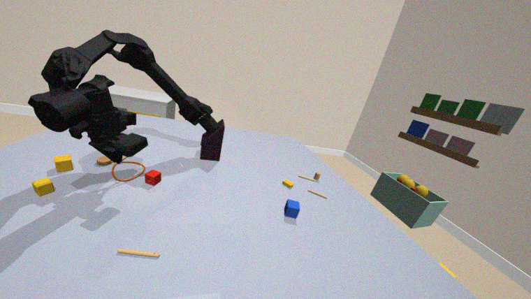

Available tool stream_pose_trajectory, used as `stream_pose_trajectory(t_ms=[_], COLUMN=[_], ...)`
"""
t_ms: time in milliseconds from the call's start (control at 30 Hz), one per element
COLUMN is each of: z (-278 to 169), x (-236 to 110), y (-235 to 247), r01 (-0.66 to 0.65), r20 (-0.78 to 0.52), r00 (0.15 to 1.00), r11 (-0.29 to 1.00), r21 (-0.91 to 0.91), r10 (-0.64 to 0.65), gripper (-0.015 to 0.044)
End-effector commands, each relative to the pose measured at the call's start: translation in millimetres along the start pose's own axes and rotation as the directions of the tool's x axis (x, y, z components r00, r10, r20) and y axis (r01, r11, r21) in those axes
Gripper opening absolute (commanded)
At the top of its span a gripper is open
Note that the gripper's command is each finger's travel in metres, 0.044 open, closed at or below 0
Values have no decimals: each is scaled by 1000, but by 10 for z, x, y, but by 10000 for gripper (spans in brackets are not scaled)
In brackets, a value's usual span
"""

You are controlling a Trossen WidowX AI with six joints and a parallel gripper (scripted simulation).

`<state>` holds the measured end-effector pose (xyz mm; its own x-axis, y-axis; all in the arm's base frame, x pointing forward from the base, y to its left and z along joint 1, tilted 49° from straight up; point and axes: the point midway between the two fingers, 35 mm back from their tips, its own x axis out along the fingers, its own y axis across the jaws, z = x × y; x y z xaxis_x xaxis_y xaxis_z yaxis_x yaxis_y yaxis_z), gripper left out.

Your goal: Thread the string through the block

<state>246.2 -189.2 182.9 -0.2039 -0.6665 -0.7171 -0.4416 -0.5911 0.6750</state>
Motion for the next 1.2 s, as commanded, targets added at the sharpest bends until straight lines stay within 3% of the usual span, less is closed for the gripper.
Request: stream_pose_trajectory(t_ms=[0,1167], z=[-76,-499], x=[-3,-110], y=[-18,-91], r01=[-4,-1], r20=[-8,-75], r00=[1000,997], r11=[1000,1000], r21=[-7,-10], r10=[4,0], gripper=[0,0])
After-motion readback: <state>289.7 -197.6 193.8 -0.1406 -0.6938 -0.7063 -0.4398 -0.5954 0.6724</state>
